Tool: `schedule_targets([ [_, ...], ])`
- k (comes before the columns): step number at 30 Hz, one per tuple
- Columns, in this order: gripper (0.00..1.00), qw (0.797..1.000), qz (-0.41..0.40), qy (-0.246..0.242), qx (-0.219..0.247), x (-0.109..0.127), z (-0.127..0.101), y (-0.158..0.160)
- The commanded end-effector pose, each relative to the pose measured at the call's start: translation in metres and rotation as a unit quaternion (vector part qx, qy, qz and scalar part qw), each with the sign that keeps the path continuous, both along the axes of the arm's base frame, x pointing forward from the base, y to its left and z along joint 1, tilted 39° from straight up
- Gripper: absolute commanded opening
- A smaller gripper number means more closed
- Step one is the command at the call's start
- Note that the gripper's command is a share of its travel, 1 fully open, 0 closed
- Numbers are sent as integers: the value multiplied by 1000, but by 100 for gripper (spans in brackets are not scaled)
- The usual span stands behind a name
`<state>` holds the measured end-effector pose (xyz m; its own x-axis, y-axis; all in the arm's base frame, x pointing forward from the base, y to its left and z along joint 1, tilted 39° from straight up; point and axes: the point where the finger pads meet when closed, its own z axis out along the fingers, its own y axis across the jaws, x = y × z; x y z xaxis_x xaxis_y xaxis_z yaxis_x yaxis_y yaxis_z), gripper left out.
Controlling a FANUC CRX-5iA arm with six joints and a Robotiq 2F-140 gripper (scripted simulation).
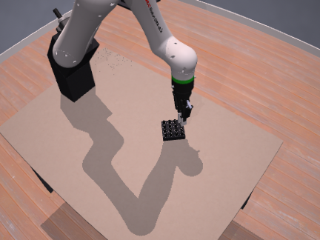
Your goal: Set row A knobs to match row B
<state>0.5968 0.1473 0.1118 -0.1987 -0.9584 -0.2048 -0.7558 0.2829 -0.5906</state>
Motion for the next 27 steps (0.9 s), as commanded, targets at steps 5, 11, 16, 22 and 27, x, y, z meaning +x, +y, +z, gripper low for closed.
schedule_targets([
  [5, 12, 989, -115, 6, 93, 5, 10, -11],
  [11, 12, 974, -176, 11, 144, 7, 14, -16],
  [16, 12, 973, -177, 12, 146, 7, 15, -16],
  [22, 12, 973, -177, 12, 146, 7, 15, -16],
  [27, 12, 973, -177, 12, 146, 7, 15, -16],
])
